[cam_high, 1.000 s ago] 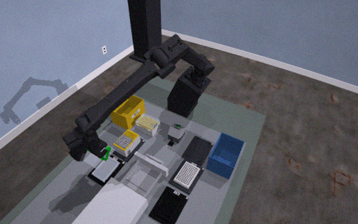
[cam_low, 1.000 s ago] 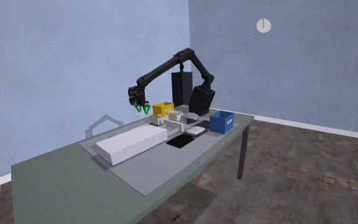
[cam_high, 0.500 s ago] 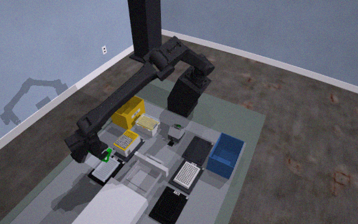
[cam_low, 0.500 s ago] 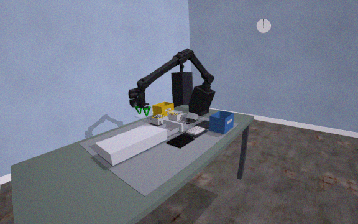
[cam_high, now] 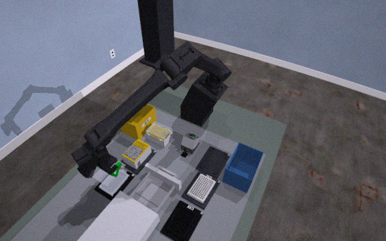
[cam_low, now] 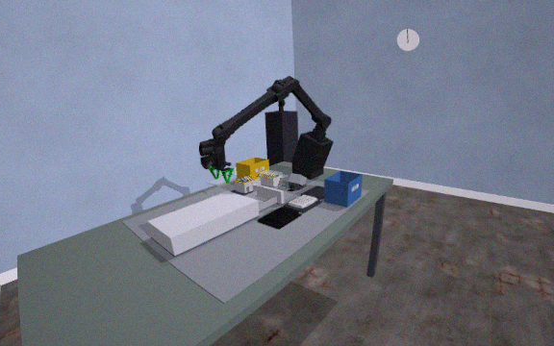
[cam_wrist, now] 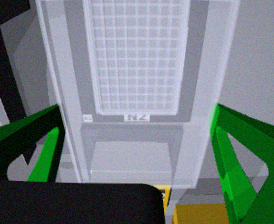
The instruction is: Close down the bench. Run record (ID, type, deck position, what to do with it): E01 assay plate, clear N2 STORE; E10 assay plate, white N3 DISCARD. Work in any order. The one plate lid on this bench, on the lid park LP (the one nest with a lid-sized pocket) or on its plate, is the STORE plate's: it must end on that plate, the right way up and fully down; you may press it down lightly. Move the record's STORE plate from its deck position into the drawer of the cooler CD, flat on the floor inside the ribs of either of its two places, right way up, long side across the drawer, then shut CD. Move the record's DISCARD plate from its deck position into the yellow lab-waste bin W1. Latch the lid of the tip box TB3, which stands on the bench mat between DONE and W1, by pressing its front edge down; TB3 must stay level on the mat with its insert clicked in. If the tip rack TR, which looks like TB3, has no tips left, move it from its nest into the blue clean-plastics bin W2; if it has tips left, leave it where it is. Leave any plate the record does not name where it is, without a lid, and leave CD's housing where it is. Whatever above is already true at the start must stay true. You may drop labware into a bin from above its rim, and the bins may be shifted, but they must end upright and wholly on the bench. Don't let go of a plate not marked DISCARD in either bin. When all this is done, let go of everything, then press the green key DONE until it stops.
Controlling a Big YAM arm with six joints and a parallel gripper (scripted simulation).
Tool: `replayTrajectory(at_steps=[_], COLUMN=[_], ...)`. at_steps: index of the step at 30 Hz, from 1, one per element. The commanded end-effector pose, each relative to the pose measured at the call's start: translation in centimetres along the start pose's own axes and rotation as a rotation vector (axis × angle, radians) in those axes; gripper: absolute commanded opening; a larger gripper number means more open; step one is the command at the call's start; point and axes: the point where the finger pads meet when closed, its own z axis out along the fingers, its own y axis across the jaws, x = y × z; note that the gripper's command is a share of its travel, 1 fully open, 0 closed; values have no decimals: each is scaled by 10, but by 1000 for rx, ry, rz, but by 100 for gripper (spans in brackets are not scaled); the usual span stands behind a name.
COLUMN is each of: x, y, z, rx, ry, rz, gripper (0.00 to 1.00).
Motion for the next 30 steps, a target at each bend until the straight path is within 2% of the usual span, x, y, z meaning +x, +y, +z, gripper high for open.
replayTrajectory(at_steps=[1,2,3,4,10,14,17,19,20,27,30], x=[-19,-19,-12,-9,-6,-19,-16,-16,-11,-29,-27], y=[9,9,-5,-8,1,8,1,1,-10,5,5], z=[-14,-14,-16,-5,12,3,15,15,10,17,25], rx=[11,11,8,5,2,11,7,7,5,15,11], ry=[-43,-43,-39,-31,-17,-43,-34,-34,-33,-59,-48], rz=[-16,-16,7,12,2,-16,-5,-5,14,-21,-18], gripper=[0,0,0,0,0,0,0,0,0,0,0])
